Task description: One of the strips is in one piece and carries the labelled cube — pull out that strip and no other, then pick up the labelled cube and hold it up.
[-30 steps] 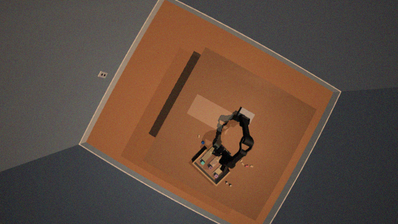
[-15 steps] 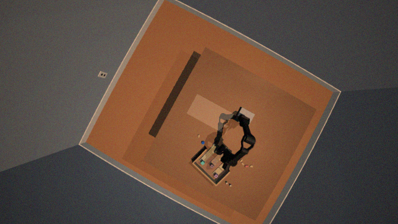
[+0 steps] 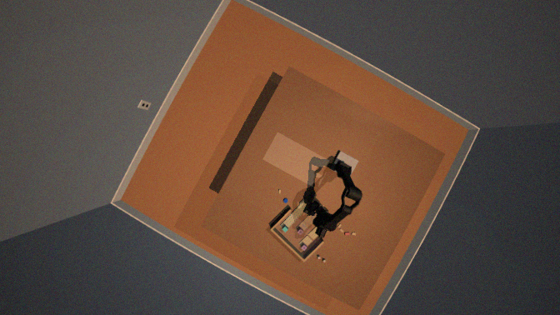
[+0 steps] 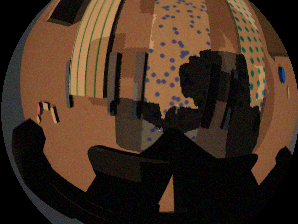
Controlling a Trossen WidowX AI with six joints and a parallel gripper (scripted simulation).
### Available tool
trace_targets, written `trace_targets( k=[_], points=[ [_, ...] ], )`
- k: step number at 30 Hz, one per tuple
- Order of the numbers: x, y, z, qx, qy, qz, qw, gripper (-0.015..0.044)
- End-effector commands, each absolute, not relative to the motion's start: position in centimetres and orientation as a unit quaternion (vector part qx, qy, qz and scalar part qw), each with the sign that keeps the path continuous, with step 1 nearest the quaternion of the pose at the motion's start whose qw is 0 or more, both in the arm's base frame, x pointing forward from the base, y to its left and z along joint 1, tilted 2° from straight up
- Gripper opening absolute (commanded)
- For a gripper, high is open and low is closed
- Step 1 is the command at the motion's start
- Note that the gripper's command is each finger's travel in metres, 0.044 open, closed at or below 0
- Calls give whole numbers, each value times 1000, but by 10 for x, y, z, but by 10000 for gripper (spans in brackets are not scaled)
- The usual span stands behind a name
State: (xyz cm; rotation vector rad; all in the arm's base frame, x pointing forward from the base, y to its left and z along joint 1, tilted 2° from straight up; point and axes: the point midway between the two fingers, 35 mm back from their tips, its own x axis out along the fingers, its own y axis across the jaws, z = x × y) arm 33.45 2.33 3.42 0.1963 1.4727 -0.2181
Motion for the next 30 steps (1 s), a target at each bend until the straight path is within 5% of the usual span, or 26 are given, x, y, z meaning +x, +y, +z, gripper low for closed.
trace_targets(
  k=[1, 30],
  points=[
    [323, 26, 29, 90, 676, -100, 725, 0],
    [280, 39, 25, 90, 677, -100, 723, 0]
  ],
)
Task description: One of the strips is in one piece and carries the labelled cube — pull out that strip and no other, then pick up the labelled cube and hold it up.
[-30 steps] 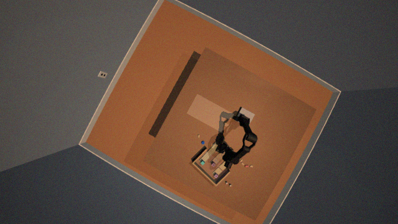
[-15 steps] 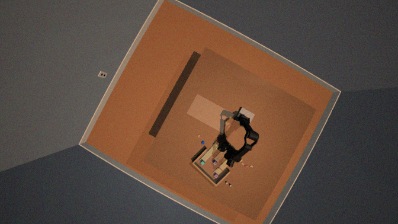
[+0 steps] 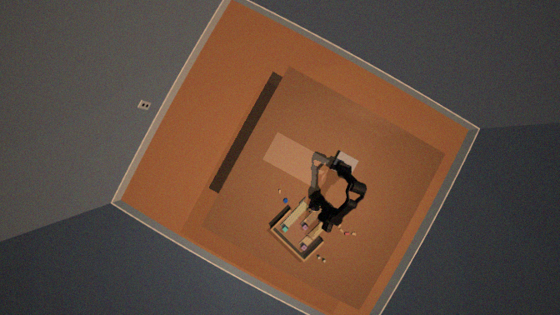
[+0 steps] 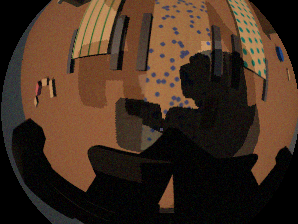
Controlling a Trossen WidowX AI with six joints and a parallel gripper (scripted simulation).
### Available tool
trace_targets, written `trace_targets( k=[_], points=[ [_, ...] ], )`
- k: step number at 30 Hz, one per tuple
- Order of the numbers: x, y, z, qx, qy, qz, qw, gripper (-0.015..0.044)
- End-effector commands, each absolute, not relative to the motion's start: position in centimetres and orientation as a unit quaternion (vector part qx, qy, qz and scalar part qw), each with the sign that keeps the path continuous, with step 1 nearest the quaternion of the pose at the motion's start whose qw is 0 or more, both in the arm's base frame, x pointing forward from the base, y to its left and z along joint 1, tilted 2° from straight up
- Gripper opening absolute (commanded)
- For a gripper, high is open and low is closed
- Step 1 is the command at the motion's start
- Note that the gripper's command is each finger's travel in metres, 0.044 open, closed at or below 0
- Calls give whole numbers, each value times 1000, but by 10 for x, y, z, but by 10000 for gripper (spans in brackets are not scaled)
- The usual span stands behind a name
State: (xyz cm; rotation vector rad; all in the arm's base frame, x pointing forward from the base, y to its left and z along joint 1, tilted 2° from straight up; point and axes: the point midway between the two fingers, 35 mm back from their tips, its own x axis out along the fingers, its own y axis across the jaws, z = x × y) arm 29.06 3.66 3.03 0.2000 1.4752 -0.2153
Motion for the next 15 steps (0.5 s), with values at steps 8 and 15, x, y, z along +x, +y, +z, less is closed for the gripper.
trace_targets(
  k=[8, 15],
  points=[
    [268, 42, 24, 90, 678, -99, 723, 0],
    [258, 45, 24, 90, 678, -99, 722, 0]
  ],
)
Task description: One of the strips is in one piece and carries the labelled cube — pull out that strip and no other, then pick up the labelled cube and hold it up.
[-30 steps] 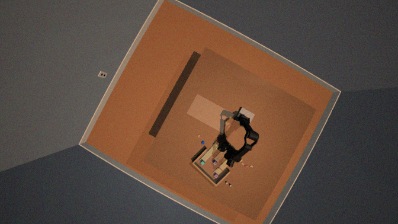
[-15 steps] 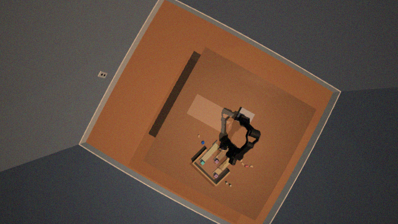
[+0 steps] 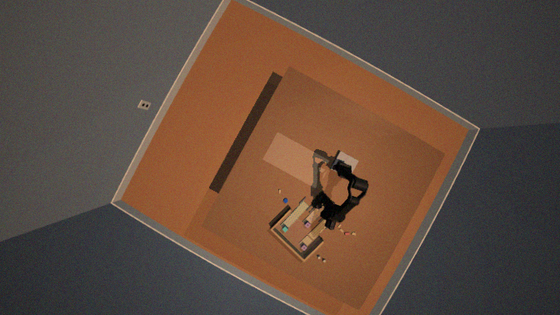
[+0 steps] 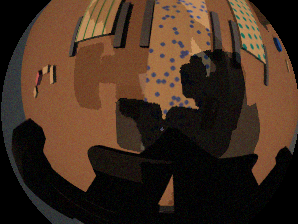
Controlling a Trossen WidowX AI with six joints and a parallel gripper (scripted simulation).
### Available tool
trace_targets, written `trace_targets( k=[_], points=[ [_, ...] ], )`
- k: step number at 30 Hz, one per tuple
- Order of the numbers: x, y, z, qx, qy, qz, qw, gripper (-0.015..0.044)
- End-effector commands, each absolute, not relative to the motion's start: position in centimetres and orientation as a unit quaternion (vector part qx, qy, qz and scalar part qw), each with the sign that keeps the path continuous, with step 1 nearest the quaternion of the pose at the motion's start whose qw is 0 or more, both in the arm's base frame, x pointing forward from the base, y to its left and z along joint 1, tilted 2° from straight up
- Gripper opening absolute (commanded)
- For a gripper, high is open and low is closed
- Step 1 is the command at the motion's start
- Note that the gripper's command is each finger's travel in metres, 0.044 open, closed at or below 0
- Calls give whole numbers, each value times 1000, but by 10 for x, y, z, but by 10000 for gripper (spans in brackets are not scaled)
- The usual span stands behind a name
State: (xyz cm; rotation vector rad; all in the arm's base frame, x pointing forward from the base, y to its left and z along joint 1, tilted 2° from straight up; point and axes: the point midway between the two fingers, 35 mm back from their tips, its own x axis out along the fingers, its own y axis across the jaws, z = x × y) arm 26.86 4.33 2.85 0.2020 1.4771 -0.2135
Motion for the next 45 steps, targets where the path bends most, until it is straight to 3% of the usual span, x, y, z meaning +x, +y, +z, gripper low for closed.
trace_targets(
  k=[1, 32, 42, 45],
  points=[
    [256, 45, 24, 90, 678, -99, 722, 0],
    [218, 56, 21, 91, 680, -99, 721, 0],
    [224, 58, 67, 91, 679, -99, 721, 0],
    [237, 55, 66, 94, 679, -102, 722, 79]
  ],
)
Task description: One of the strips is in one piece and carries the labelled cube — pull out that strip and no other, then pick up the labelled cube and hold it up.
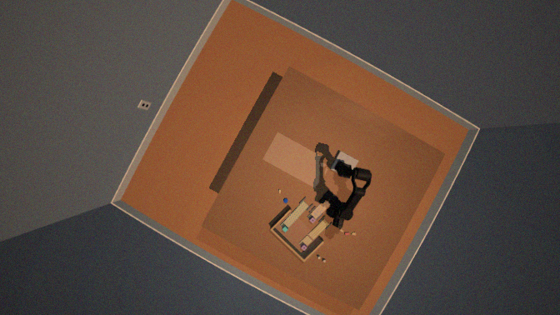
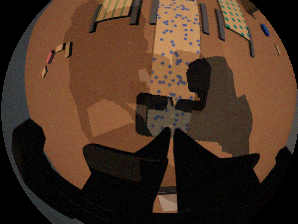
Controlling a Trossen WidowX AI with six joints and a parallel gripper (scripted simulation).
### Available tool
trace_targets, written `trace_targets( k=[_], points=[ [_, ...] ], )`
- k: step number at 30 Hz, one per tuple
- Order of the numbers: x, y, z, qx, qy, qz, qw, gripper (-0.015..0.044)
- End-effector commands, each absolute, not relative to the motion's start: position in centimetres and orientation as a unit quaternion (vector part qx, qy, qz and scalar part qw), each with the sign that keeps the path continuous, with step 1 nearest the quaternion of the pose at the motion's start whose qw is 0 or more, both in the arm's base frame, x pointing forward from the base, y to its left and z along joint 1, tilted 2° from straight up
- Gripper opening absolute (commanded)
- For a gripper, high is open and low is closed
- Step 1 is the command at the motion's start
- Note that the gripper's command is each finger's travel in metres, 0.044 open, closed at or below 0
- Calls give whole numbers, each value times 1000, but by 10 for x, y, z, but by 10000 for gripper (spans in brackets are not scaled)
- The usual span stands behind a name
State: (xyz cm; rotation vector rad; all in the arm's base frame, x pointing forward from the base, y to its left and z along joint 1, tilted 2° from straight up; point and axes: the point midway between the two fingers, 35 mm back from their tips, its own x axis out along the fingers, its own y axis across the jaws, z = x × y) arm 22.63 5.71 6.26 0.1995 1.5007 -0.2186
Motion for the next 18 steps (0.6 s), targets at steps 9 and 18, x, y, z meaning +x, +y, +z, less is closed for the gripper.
trace_targets(
  k=[9, 18],
  points=[
    [266, 48, 69, 95, 677, -103, 722, 315],
    [294, 41, 74, 95, 676, -103, 723, 440]
  ],
)
